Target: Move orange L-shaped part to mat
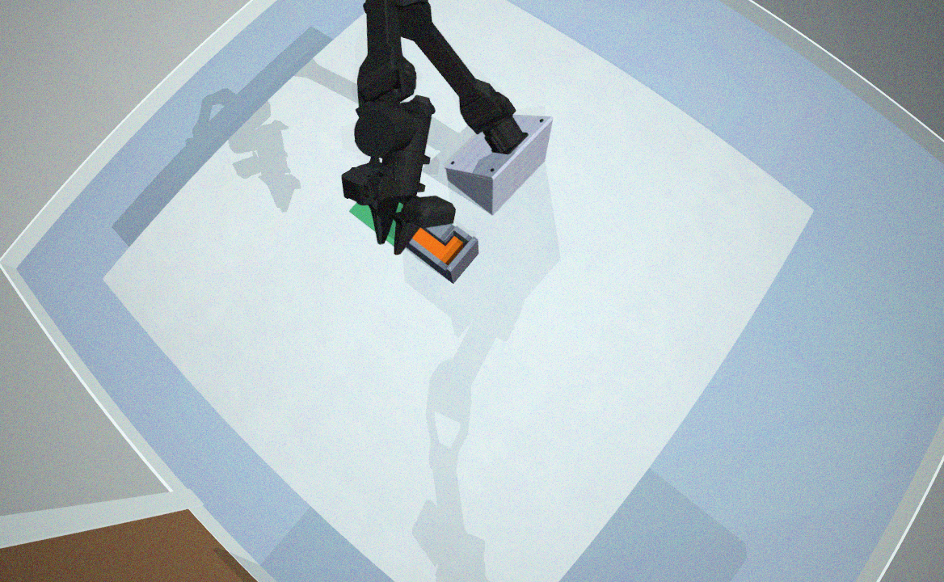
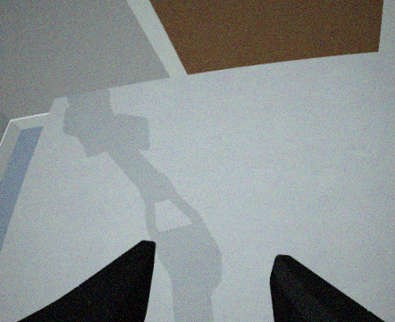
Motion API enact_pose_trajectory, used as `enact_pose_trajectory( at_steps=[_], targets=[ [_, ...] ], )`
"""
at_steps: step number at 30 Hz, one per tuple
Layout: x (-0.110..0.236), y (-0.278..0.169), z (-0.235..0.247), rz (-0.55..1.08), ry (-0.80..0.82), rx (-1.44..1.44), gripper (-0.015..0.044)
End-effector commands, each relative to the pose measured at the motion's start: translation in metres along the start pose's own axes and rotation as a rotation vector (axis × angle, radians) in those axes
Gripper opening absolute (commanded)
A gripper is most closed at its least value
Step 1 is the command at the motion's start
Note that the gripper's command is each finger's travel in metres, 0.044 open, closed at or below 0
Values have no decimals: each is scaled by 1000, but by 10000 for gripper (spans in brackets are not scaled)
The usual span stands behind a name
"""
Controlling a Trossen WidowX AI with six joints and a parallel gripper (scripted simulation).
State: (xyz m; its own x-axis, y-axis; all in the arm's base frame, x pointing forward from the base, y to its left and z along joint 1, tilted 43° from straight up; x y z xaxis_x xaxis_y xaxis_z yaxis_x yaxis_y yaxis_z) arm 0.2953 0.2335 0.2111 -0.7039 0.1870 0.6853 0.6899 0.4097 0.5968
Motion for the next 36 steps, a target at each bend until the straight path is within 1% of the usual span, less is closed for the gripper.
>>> enact_pose_trajectory(
  at_steps=[1,7,13,22,25,30,36],
  targets=[
    [-44,-47,3,213,-57,46,180],
    [-87,-118,-3,508,-149,103,180],
    [-109,-192,-18,815,-258,157,180],
    [-109,-195,-19,830,-263,159,180],
    [-121,-206,-23,829,-262,159,180],
    [-155,-246,-41,830,-266,160,180],
    [-157,-248,-42,830,-267,160,180]
  ],
)
Point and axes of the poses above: the point midway between the two fingers, 35 mm back from their tips, its own x axis back along the fingers, its own z axis across the jaws, y = z × x, the point moved 7 cm from there along x, back along the fingers, and after that the axes turned 10 degrees about x, right-handed, at the moved point
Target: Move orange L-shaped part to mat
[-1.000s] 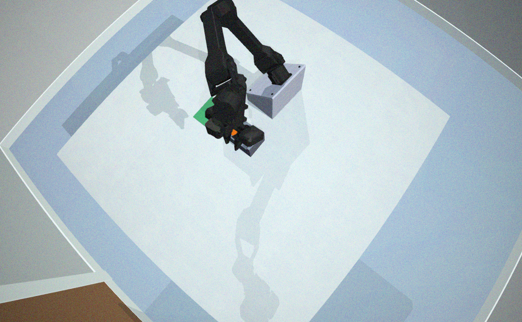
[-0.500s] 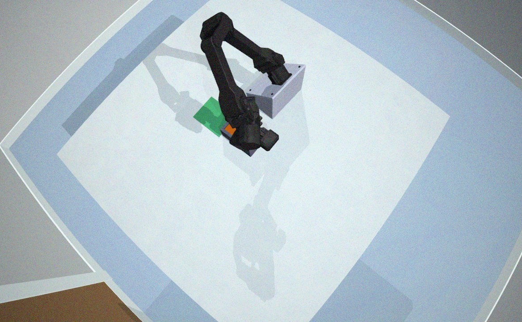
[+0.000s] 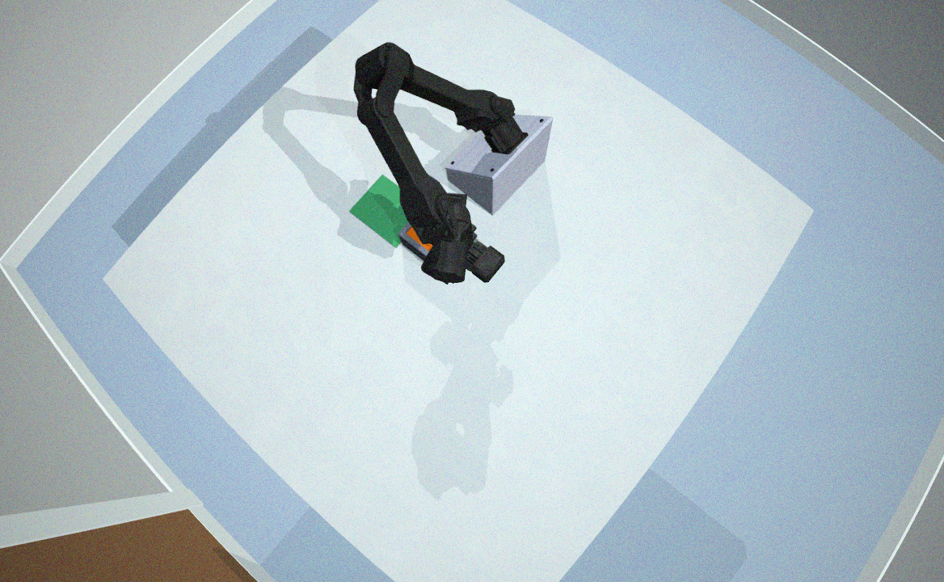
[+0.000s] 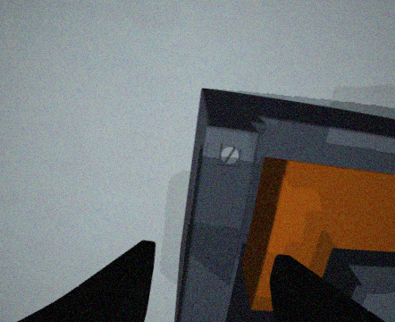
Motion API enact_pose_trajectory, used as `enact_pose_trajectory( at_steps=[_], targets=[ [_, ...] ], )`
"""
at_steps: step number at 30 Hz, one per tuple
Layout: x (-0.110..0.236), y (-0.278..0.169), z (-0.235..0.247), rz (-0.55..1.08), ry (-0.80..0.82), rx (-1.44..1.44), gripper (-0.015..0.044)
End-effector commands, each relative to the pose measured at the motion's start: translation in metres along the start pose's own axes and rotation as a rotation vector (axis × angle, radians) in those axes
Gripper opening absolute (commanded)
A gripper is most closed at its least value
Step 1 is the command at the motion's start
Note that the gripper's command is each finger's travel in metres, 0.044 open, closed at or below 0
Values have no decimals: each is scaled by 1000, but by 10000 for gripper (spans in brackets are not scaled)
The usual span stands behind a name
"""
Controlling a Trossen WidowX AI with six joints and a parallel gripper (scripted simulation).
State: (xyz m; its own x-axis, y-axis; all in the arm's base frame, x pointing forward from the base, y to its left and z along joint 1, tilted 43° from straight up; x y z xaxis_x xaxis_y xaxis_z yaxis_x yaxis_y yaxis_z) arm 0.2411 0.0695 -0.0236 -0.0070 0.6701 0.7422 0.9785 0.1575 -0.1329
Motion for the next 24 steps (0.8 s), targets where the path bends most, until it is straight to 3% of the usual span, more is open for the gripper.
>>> enact_pose_trajectory(
  at_steps=[1,24],
  targets=[
    [-5,0,-1,-9,-6,3,180],
    [-36,0,-1,-8,-8,3,180]
  ],
)
Point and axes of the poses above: the point midway between the two fingers, 35 mm back from their tips, its own x axis back along the fingers, its own z axis across the jaws, y = z × x, the point moved 7 cm from there along x, back along the fingers, and after that the axes turned 10 degrees about x, right-handed, at the moved point
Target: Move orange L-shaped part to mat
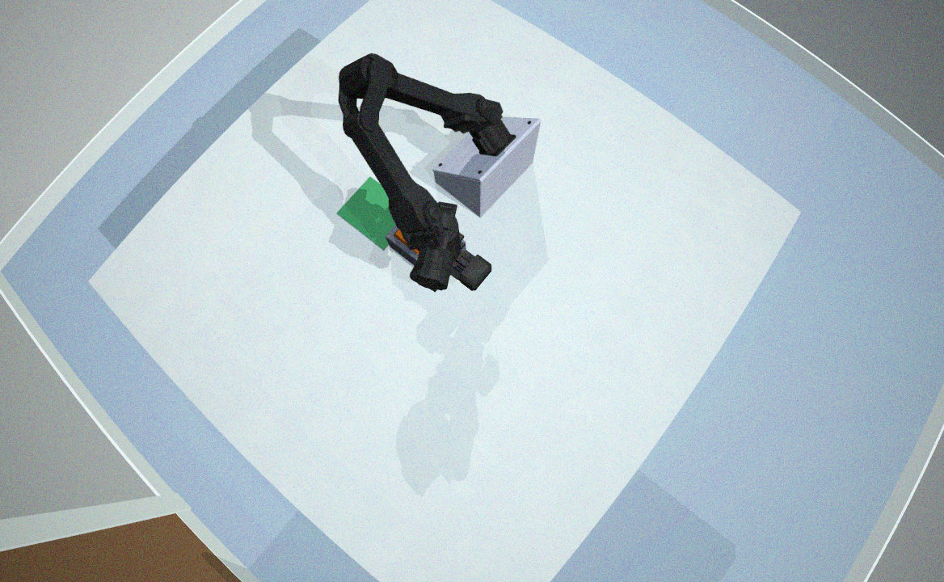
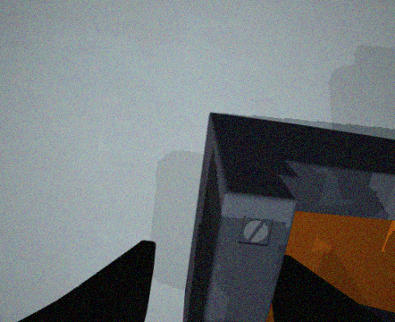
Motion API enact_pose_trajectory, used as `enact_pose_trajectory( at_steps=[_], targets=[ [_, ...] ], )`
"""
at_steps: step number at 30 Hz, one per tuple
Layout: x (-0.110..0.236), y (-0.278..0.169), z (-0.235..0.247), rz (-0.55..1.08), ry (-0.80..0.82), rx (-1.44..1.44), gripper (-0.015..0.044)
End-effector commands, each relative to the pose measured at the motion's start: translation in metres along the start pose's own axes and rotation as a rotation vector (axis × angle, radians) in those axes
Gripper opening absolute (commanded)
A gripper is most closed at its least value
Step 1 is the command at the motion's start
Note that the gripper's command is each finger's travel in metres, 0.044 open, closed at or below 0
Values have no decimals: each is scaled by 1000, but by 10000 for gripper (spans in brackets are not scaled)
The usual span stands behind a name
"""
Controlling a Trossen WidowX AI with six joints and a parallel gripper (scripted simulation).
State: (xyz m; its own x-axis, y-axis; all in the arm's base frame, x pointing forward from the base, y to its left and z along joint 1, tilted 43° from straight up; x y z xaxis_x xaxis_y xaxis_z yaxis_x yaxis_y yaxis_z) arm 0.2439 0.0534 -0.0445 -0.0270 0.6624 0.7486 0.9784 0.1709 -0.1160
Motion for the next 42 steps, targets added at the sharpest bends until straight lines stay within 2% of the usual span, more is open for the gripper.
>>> enact_pose_trajectory(
  at_steps=[1,27,42],
  targets=[
    [-11,-3,-3,13,-14,5,180],
    [-15,-3,-3,14,-14,5,180],
    [-1,-1,9,13,-13,4,180]
  ],
)
Point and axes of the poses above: the point midway between the two fingers, 35 mm back from their tips, its own x axis back along the fingers, its own z axis across the jaws, y = z × x, the point moved 7 cm from there along x, back along the fingers, and after that the axes turned 10 degrees about x, right-handed, at the moved point
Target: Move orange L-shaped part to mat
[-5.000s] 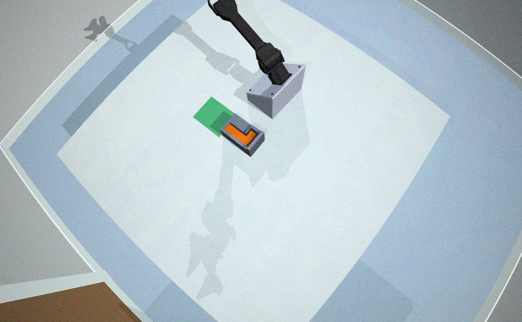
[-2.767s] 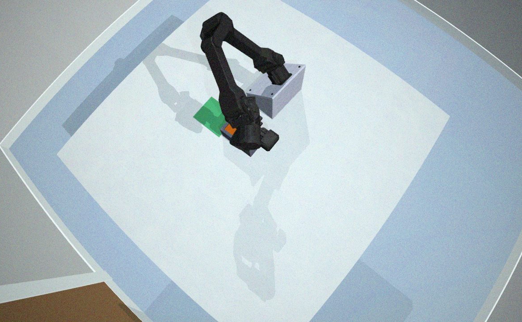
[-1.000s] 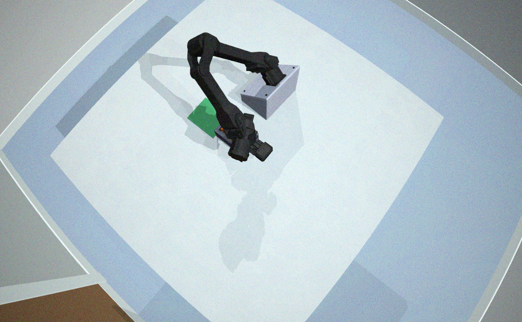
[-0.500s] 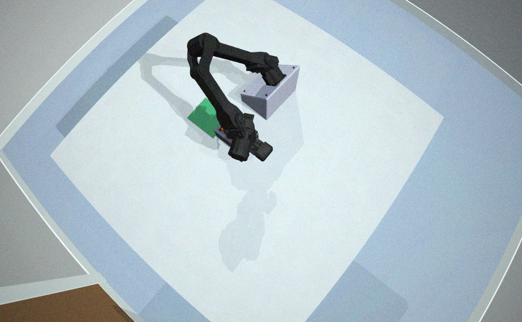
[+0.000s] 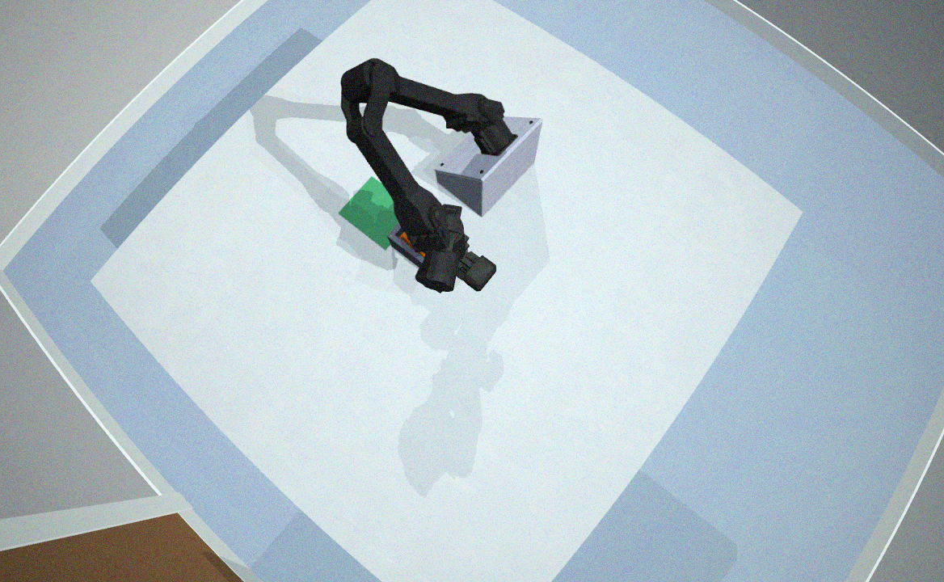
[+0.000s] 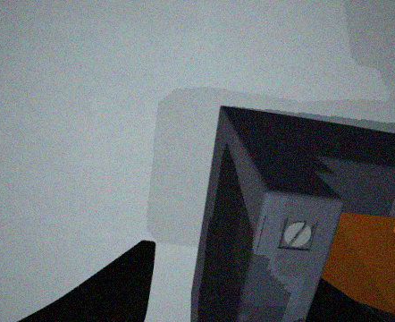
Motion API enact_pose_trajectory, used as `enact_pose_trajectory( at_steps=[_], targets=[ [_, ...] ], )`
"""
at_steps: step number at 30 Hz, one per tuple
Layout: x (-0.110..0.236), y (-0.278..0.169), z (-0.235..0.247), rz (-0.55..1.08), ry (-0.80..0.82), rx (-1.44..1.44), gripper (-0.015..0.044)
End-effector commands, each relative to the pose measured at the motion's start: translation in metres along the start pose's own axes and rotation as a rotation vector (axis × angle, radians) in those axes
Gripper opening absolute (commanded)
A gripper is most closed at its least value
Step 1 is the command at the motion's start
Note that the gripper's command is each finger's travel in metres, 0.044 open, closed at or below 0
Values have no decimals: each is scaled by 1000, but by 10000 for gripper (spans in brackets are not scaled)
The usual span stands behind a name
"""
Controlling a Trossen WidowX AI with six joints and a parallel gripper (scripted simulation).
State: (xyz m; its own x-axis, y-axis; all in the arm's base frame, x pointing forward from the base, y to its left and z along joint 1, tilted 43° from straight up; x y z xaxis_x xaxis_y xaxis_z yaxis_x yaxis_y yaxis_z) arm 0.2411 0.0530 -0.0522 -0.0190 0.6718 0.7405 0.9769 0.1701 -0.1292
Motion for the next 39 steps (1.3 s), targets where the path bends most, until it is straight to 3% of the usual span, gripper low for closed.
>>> enact_pose_trajectory(
  at_steps=[1,4,9,11,39],
  targets=[
    [5,1,4,3,-2,-4,180],
    [21,3,3,1,1,-4,180],
    [89,2,-5,2,3,-3,180],
    [102,0,-7,3,2,-3,180],
    [98,1,-6,-11,0,2,180]
  ],
)
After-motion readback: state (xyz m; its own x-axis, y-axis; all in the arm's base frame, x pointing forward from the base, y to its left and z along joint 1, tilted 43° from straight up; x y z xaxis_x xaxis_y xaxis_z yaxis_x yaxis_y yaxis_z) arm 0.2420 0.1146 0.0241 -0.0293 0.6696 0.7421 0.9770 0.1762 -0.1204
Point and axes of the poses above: the point midway between the two fingers, 35 mm back from their tips, its own x axis back along the fingers, its own z axis across the jaws, y = z × x, the point moved 7 cm from there along x, back along the fingers, and after that the axes turned 10 degrees about x, right-handed, at the moved point
